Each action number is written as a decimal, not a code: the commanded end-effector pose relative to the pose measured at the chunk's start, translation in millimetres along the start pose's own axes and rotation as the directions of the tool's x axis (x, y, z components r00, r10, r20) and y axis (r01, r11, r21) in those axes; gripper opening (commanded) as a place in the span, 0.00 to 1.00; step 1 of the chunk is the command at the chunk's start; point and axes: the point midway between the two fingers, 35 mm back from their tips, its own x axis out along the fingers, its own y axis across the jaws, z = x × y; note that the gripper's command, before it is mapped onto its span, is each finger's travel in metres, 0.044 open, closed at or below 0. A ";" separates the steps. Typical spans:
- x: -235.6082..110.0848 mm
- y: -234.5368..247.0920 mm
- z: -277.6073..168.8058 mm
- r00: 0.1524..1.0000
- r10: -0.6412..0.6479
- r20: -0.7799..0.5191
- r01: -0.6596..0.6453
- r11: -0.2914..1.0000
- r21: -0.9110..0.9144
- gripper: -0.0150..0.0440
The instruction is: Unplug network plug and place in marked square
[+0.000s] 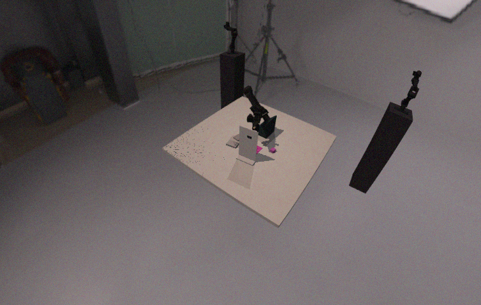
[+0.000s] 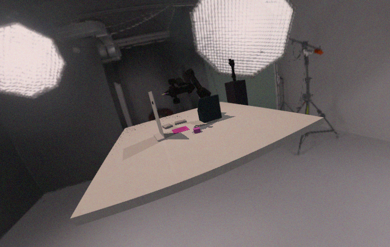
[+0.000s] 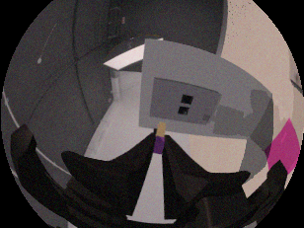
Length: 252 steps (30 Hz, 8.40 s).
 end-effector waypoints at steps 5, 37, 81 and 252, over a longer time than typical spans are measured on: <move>-9.1 16.8 2.2 1.000 0.004 0.008 -0.005 1.000 0.010 0.25; -21.9 -165.1 -7.7 0.660 -0.745 0.097 0.725 0.665 0.179 0.25; -31.7 -222.9 -7.5 0.561 -0.818 0.124 0.795 0.574 0.195 0.25; -43.0 -103.2 -15.8 0.565 -0.818 0.111 0.794 0.575 0.195 0.52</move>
